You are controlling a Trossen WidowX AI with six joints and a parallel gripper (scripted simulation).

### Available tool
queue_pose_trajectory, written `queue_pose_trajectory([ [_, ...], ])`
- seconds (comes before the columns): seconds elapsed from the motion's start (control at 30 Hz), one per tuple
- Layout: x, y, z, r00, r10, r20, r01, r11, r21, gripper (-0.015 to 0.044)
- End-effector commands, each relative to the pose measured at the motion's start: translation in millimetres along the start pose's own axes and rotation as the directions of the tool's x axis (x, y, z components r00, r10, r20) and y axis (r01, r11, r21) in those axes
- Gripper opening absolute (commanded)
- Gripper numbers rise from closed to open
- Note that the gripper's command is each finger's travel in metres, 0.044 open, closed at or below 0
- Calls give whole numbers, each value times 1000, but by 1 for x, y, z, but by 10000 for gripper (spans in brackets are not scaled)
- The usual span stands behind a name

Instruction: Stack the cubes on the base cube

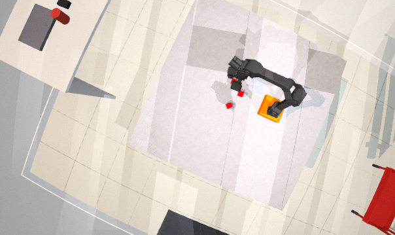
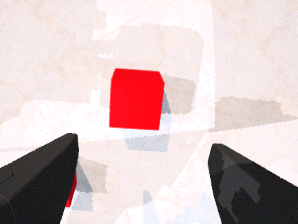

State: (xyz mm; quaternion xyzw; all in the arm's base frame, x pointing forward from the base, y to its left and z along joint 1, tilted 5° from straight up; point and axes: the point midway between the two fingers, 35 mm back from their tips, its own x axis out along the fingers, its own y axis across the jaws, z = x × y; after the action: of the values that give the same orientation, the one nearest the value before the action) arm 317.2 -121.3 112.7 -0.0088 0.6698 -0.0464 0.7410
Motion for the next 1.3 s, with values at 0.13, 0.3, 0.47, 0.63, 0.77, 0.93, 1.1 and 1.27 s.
queue_pose_trajectory([
  [0.13, 31, 3, -5, 1000, 11, -22, -11, 1000, -7, 265],
  [0.3, 46, 3, -5, 1000, 11, -22, -11, 1000, -7, 265],
  [0.47, 47, 3, -5, 1000, 11, -22, -11, 1000, -7, 265],
  [0.63, 54, 3, -5, 1000, 11, -22, -11, 1000, -7, 265],
  [0.77, 60, 3, -5, 1000, 11, -22, -11, 1000, -7, 265],
  [0.93, 68, 3, -5, 1000, 11, -22, -11, 1000, -7, 265],
  [1.1, 77, 3, -6, 1000, 11, -23, -11, 1000, -7, 265],
  [1.27, 79, 3, -6, 1000, 11, -23, -11, 1000, -7, 239],
])
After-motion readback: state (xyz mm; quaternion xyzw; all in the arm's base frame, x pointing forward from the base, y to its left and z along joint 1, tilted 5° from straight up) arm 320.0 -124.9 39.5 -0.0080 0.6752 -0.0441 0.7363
